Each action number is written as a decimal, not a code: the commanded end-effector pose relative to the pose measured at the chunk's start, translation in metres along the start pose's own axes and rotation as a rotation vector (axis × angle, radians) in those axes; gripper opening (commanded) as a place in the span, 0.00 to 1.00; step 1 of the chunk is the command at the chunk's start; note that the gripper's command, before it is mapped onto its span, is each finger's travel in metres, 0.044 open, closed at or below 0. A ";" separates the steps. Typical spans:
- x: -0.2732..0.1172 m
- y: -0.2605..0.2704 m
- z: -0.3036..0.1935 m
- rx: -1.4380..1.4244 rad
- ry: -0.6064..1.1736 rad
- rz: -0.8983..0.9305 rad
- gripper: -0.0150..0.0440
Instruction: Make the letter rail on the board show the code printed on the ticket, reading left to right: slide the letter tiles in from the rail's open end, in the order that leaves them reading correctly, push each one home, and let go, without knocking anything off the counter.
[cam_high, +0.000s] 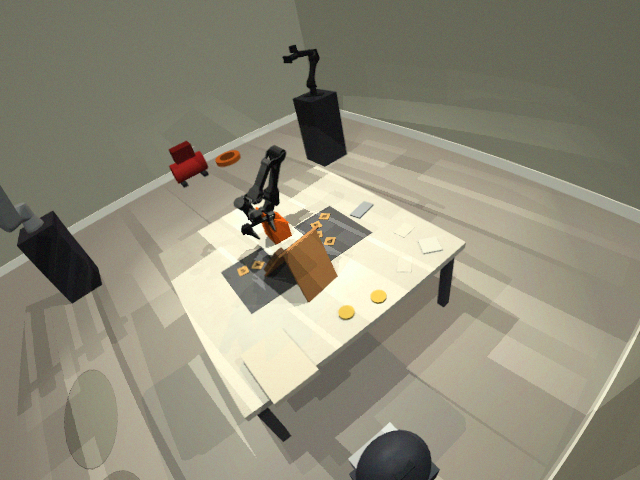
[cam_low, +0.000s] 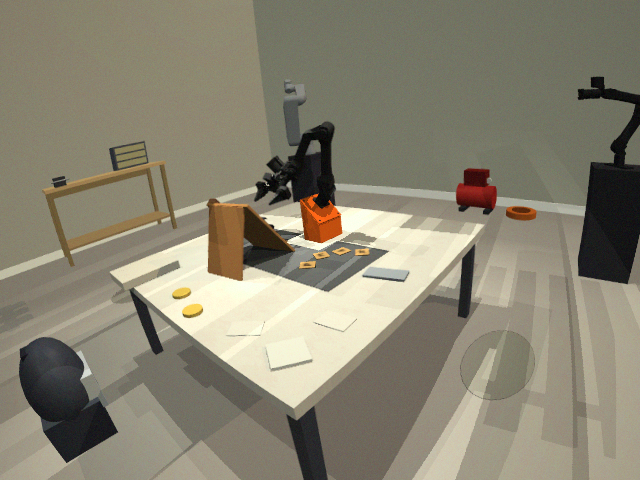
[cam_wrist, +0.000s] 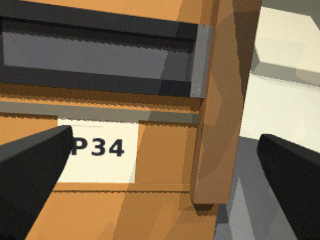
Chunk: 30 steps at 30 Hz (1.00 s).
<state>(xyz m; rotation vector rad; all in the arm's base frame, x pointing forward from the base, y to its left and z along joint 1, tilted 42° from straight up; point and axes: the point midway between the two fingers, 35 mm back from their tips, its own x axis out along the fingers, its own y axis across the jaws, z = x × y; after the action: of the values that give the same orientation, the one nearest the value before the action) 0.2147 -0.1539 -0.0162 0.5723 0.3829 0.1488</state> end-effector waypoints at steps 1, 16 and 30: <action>0.012 0.042 -0.030 0.109 0.061 0.116 1.00; 0.014 0.040 -0.029 0.072 0.073 0.120 1.00; 0.008 0.001 0.046 -0.820 0.217 0.293 1.00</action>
<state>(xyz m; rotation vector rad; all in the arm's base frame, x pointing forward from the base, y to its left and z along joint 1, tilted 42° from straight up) 0.2317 -0.1450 -0.0139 0.1949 0.4442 0.4279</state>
